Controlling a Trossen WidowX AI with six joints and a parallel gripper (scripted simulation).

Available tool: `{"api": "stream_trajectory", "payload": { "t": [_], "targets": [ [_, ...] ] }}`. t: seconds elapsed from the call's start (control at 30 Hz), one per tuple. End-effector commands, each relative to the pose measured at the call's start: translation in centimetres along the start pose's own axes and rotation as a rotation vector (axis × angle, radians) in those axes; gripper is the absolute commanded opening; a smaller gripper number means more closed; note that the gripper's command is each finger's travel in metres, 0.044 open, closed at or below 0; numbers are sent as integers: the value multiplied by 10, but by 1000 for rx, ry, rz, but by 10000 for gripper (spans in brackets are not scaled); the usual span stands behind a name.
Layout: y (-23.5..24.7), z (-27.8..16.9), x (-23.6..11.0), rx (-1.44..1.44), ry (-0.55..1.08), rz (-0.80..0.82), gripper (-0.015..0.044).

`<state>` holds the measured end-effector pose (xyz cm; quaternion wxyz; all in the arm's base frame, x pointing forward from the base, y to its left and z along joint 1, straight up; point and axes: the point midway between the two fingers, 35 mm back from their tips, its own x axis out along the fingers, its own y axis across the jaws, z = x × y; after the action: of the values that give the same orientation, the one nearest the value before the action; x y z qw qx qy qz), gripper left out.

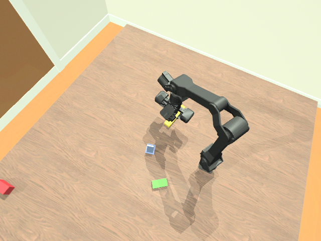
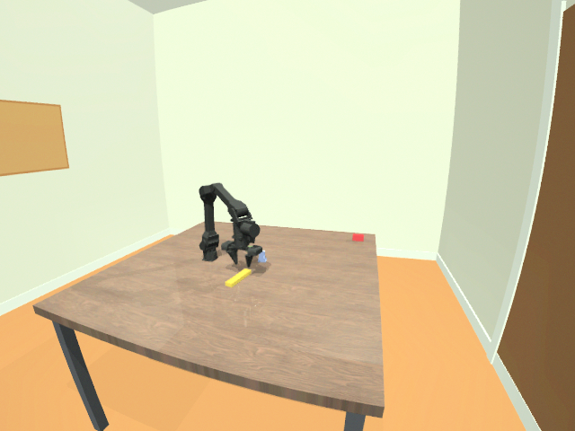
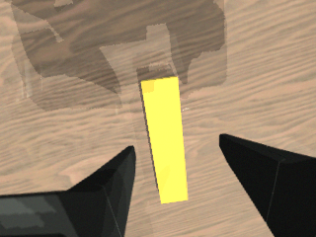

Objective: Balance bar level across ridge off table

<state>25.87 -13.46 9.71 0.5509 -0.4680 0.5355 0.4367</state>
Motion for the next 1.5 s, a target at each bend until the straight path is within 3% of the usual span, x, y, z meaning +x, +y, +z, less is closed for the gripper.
{"api": "stream_trajectory", "payload": {
  "t": [0.0, 1.27, 1.47],
  "targets": [
    [5, 1, 22, -5, -3, 20, 315],
    [5, 1, 49, -5, -3, 20, 315],
    [5, 1, 48, 0, -6, 17, 157]
  ]
}}
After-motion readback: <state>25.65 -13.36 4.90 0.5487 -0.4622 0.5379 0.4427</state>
